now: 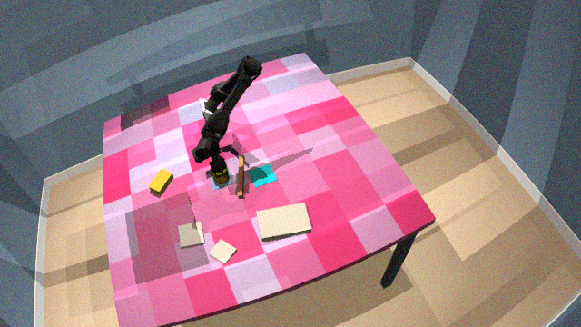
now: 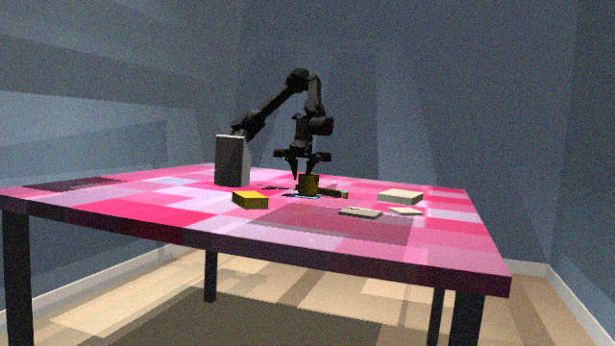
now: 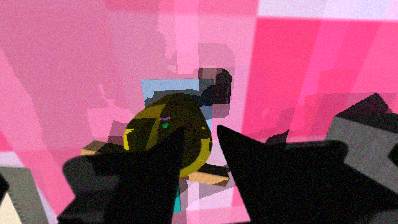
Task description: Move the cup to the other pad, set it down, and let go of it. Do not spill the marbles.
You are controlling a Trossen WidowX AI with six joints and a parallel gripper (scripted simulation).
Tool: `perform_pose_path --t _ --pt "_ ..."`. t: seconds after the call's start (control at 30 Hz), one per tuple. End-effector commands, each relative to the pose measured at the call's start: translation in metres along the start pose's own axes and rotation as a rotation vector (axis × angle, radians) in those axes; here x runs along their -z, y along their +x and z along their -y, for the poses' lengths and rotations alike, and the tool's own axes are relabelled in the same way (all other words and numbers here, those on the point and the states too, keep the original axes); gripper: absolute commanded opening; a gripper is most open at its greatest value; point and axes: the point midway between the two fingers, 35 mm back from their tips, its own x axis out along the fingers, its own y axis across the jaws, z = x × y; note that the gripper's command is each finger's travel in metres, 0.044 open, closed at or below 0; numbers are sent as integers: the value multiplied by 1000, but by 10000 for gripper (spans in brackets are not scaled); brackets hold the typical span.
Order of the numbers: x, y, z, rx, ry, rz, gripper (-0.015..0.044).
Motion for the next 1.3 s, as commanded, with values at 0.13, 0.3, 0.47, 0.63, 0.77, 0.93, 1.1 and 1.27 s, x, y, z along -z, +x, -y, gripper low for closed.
perform_pose_path --t 0.13,0.3,0.47,0.63,0.77,0.93,1.1,1.27 --pt "1 12 3 2 7 -8 167" --pt "1 10 1 2 0 -3 153" --pt "1 10 1 2 0 -3 120" --pt "1 10 1 2 0 -3 87" --pt "1 10 1 2 0 -3 60" --pt "1 10 1 2 0 -3 27" --pt "1 9 1 2 1 -3 0" --pt "0 -5 1 2 3 -2 0"
